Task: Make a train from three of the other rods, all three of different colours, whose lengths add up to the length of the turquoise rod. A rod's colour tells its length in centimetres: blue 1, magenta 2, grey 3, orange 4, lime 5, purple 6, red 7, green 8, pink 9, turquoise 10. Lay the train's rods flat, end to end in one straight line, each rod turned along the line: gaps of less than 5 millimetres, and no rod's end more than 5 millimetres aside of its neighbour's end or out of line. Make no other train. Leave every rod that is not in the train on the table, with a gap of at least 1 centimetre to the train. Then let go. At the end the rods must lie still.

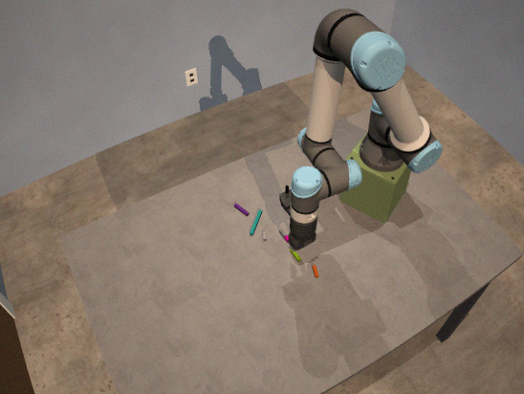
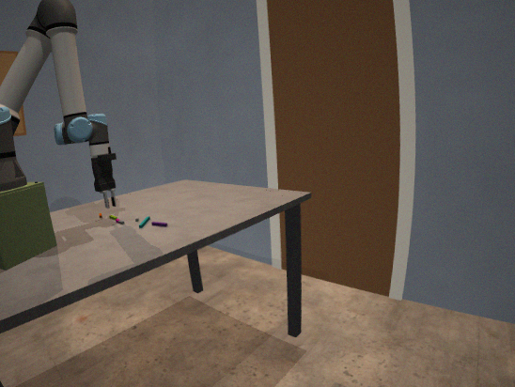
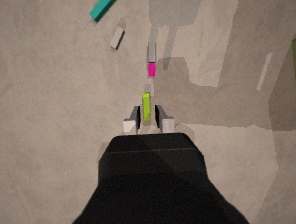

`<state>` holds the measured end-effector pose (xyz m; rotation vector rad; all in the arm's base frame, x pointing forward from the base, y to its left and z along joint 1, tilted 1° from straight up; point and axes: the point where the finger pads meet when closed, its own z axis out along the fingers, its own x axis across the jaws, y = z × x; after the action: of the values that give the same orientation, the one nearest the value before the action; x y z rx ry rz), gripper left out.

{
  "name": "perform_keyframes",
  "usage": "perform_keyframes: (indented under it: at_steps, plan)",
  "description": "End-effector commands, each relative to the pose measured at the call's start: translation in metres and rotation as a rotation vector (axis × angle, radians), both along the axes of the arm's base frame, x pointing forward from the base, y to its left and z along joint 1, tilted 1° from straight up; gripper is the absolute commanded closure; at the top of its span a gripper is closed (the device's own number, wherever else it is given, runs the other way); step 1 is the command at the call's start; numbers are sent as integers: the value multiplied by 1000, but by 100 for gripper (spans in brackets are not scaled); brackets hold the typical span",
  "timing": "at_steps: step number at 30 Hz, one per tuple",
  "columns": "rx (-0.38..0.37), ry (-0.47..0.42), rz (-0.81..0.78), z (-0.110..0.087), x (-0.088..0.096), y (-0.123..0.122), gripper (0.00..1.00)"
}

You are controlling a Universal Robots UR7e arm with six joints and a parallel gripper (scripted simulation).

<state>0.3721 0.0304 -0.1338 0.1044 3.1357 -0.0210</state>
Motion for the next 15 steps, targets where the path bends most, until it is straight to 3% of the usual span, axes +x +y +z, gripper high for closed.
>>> perform_keyframes:
  at_steps: [1,15]
  plan:
    - [0,-1,0,-8,1,0,46]
    - [0,-1,0,-24,1,0,46]
